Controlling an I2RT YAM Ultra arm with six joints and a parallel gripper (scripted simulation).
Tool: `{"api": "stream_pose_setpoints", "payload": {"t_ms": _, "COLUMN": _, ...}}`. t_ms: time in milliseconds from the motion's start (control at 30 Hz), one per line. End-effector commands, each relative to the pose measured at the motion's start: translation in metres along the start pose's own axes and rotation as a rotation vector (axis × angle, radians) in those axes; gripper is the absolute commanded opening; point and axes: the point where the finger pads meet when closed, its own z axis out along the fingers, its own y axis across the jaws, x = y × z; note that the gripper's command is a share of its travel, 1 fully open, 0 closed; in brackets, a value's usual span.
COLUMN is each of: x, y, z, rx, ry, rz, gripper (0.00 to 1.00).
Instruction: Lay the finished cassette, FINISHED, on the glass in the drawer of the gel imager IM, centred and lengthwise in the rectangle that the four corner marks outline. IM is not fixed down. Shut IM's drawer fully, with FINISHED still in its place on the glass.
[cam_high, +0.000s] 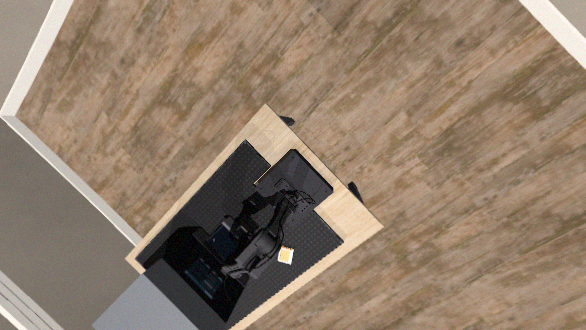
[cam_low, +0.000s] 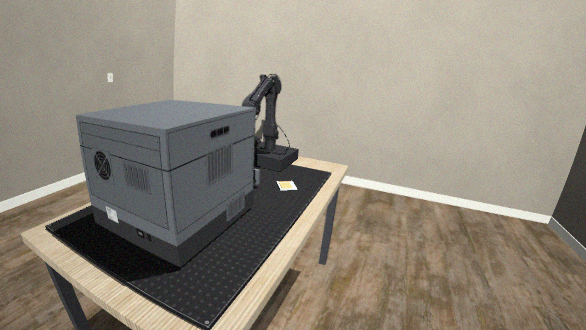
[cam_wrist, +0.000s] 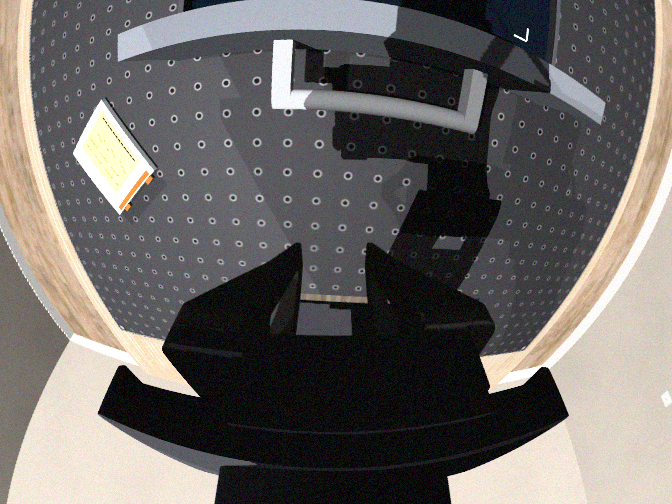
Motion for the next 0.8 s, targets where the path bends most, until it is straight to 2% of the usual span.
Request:
{"api": "stream_pose_setpoints", "payload": {"t_ms": 0, "x": -0.017, "y": 0.017, "z": -0.005, "rx": -0.008, "ry": -0.042, "rz": -0.111, "gripper": 0.35}}
{"api": "stream_pose_setpoints", "payload": {"t_ms": 400, "x": -0.026, "y": 0.078, "z": 0.004, "rx": -0.005, "ry": -0.043, "rz": -0.511, "gripper": 0.35}}
{"api": "stream_pose_setpoints", "payload": {"t_ms": 500, "x": -0.027, "y": 0.082, "z": 0.005, "rx": 0.002, "ry": -0.043, "rz": -0.544, "gripper": 0.35}}
{"api": "stream_pose_setpoints", "payload": {"t_ms": 767, "x": -0.032, "y": 0.123, "z": 0.011, "rx": -0.007, "ry": -0.043, "rz": -0.552, "gripper": 0.35}}
